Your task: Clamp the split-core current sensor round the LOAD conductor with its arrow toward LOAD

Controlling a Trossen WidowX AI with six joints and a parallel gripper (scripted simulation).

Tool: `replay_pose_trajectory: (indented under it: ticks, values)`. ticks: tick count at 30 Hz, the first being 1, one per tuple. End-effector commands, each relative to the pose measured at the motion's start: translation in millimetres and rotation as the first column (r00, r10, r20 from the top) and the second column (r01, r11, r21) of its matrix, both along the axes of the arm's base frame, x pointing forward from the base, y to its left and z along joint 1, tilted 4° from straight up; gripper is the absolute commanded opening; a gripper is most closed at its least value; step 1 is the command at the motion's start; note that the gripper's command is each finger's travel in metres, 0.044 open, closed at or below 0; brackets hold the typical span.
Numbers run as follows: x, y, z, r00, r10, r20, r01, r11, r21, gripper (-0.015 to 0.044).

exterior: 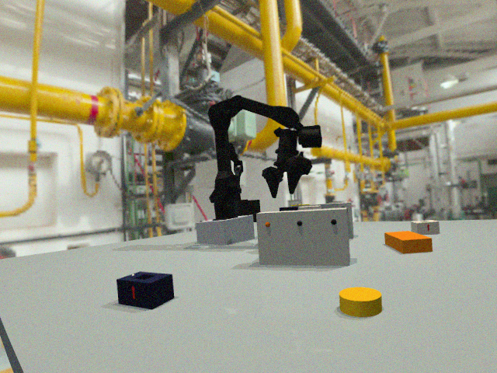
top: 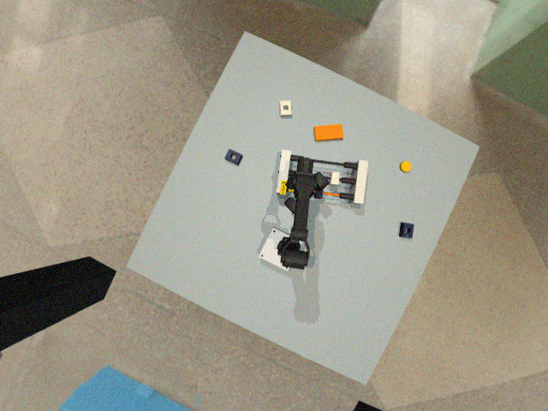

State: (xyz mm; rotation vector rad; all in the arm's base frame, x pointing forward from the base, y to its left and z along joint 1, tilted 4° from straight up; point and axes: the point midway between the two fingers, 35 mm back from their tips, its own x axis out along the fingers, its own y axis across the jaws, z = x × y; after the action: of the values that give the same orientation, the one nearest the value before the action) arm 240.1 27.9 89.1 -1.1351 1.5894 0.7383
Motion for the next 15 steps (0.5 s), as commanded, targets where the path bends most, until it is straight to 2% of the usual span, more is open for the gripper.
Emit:
replay_pose_trajectory:
  ticks: [1, 7, 15]
  values:
    - [-32.4, 13.7, -7.1, 0.829, -0.397, 0.393, 0.475, 0.871, -0.122, 0.044]
    - [-41.5, 17.4, -8.0, 0.698, -0.468, 0.542, 0.593, 0.803, -0.069, 0.044]
    - [-50.4, 20.9, -8.1, 0.458, -0.56, 0.691, 0.714, 0.695, 0.089, 0.044]
